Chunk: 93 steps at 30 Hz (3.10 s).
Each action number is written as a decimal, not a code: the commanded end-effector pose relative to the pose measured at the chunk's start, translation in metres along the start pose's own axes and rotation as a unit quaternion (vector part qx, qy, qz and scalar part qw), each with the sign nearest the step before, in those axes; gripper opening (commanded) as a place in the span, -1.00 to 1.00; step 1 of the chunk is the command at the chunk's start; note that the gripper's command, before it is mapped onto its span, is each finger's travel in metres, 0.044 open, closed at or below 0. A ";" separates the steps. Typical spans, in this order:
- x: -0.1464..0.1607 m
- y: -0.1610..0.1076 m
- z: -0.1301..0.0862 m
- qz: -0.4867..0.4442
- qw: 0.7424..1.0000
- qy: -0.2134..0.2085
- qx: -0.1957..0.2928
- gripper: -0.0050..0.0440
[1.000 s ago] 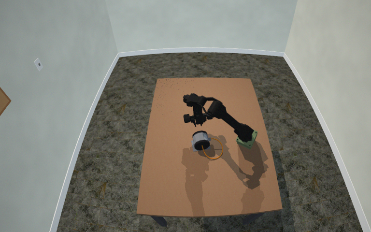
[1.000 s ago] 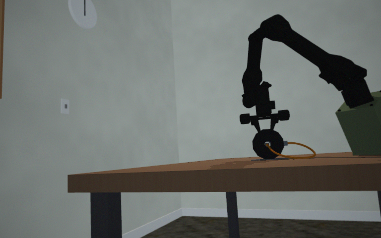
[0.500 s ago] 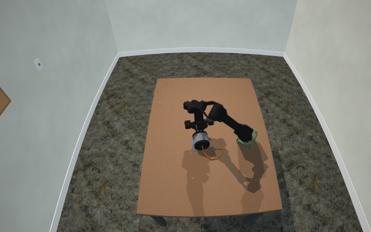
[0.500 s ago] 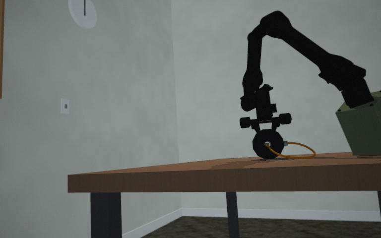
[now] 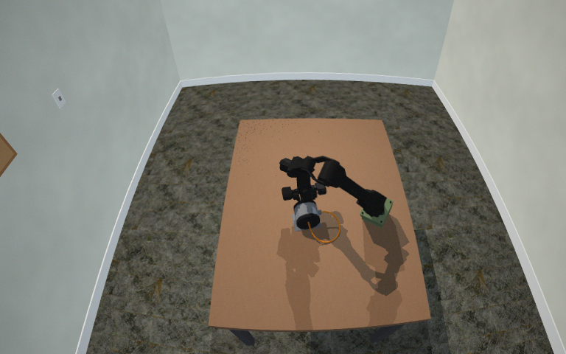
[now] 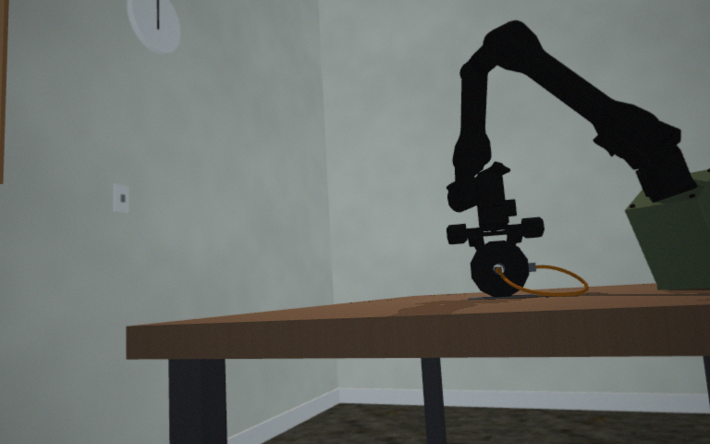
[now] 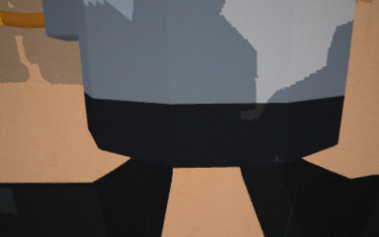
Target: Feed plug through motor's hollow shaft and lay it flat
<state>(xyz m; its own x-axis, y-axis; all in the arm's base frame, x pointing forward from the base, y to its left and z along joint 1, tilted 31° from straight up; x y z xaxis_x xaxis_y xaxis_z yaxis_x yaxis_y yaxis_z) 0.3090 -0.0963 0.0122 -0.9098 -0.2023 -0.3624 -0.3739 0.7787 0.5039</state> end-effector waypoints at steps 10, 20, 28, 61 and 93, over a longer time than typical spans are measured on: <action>0.000 0.000 0.000 0.000 1.000 0.000 0.000 -0.46; 0.000 -0.002 -0.001 0.000 1.000 0.000 0.000 -0.80; 0.001 -0.021 -0.004 0.000 1.000 -0.002 0.000 -0.80; -0.002 -0.042 0.012 -0.005 1.000 -0.010 0.009 -0.31; -0.003 -0.034 0.029 -0.003 1.000 -0.004 0.004 -0.30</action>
<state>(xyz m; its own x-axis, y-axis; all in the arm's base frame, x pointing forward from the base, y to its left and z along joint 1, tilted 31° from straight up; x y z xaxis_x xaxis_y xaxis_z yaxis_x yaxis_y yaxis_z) 0.3298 -0.1048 -0.0272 -0.9062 -0.2029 -0.3710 -0.3781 0.7818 0.4958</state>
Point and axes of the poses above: the point midway between the two fingers, 35 mm back from their tips, its own z axis out along the fingers, its own x axis across the jaws, y = z × x, the point moved 6 cm from there along -z, back along the fingers, and after that the axes turned 3 degrees about -z, right-handed, at the moved point
